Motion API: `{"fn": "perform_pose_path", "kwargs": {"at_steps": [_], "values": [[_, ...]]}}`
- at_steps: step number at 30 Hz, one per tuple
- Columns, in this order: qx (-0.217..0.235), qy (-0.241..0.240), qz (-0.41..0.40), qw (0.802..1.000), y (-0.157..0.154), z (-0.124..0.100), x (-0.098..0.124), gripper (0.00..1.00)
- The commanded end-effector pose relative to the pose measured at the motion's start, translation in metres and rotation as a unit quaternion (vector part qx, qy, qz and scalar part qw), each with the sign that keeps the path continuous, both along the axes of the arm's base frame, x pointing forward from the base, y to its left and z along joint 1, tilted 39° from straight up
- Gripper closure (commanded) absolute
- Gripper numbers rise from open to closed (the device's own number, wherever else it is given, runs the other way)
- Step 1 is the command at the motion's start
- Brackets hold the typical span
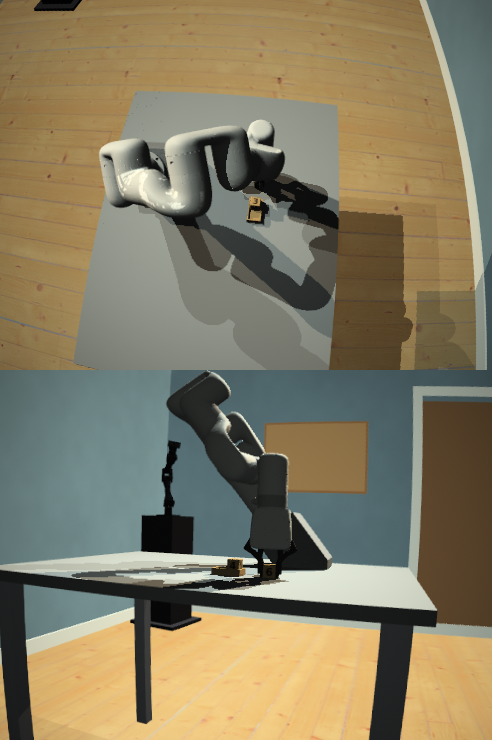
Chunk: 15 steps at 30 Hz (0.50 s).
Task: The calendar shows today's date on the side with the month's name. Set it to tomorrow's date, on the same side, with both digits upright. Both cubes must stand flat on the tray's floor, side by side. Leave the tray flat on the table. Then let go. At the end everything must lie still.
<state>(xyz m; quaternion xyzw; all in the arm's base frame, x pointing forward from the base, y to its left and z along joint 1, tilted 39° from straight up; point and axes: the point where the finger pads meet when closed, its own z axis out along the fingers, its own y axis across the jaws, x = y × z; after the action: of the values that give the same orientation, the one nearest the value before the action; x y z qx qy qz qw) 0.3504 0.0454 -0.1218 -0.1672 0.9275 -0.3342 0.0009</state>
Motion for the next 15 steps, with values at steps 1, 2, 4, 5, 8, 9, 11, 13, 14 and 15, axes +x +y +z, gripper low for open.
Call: {"fn": "perform_pose_path", "kwargs": {"at_steps": [1,2,4,5,8,9,11,13,14,15], "values": [[0.001,-0.001,0.001,1.000,0.0011,0.0006,0.0010,0.67],[0.001,-0.001,0.001,1.000,0.0011,0.0006,0.0010,0.67],[0.001,-0.001,0.001,1.000,0.0011,0.0006,0.0010,0.63],[0.001,-0.001,0.001,1.000,0.0011,0.0006,0.0010,0.63],[0.001,-0.001,0.001,1.000,0.0011,0.0006,0.0010,0.59],[0.001,-0.001,0.001,1.000,0.0011,0.0006,0.0010,0.59],[0.001,-0.001,0.001,1.000,0.0011,0.0006,0.0010,0.55],[0.001,-0.001,0.001,1.000,0.0011,0.0006,0.0010,0.51],[0.001,-0.001,0.001,1.000,0.0011,0.0006,0.0010,0.51],[0.001,-0.001,0.001,1.000,0.0011,0.0006,0.0010,0.51]]}}
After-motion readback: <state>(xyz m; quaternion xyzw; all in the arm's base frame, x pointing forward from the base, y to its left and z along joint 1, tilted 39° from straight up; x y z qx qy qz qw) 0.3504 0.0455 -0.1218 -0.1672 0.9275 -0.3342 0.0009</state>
